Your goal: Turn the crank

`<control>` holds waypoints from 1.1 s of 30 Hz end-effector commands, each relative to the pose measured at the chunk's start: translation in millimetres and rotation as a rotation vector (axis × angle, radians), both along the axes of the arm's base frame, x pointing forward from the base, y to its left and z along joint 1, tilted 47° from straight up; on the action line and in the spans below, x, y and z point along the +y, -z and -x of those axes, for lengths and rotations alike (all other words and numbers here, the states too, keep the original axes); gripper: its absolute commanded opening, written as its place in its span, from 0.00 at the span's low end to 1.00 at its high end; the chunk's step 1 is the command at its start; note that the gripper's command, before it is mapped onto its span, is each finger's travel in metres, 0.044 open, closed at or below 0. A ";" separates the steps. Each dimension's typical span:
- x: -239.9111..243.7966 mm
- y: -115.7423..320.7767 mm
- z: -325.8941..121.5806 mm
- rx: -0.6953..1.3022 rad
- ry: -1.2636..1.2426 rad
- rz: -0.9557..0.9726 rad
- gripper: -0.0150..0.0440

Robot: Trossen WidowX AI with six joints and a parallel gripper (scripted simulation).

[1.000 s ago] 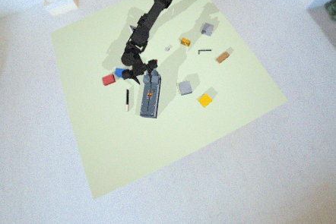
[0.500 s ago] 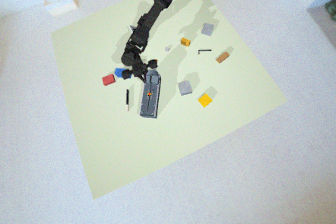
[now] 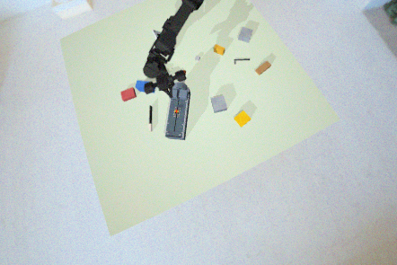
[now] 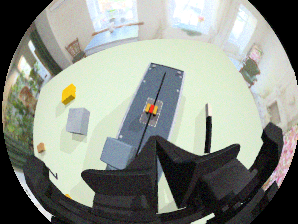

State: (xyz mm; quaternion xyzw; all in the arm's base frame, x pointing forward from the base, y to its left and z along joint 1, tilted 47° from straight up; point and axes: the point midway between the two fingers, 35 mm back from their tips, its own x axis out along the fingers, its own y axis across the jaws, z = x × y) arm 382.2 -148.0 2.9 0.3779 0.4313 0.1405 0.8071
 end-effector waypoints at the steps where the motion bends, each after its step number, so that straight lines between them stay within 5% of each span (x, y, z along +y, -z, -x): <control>1: 0.0 0.0 0.0 0.000 0.000 0.000 0.25; 18: 0.0 0.0 0.0 0.000 0.000 0.000 1.00; 33: 0.0 0.0 0.0 0.000 0.000 0.000 0.38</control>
